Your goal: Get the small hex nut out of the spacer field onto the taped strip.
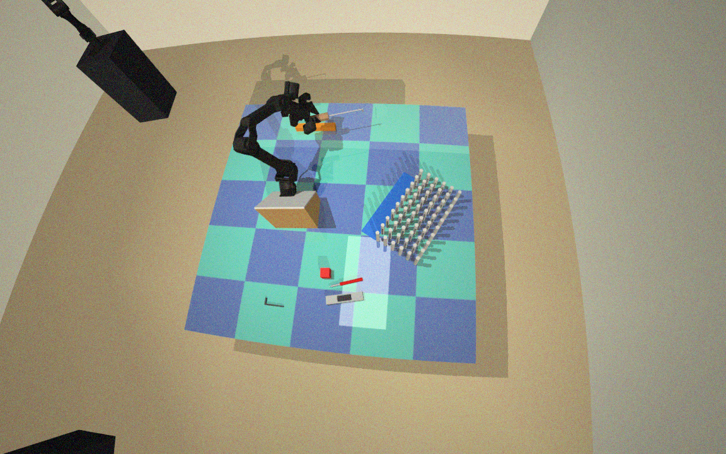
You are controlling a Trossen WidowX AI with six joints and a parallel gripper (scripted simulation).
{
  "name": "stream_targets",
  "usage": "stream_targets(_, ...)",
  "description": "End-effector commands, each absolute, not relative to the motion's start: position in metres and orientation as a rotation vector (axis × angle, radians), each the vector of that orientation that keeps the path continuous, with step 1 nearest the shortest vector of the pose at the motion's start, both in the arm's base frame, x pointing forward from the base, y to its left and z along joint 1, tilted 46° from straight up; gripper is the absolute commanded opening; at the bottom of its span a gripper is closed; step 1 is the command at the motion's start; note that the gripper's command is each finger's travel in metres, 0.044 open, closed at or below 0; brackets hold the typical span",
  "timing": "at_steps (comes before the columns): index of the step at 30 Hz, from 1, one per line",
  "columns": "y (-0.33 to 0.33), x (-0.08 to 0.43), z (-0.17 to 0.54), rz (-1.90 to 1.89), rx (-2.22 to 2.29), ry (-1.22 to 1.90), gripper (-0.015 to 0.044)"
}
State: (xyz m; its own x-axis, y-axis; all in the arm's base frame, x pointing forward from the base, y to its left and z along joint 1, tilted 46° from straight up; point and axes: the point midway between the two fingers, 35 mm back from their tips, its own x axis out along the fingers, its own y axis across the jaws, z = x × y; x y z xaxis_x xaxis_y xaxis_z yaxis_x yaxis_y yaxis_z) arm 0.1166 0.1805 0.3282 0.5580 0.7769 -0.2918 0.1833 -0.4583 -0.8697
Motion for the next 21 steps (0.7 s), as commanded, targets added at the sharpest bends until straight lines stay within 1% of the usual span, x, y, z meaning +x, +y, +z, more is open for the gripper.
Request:
stream_targets(1, 0.177, 0.121, 0.326, 0.889, -1.97, -0.754, 0.0)
stream_targets(21, 0.165, 0.178, 0.277, 0.981, -2.074, -0.515, 0.0)
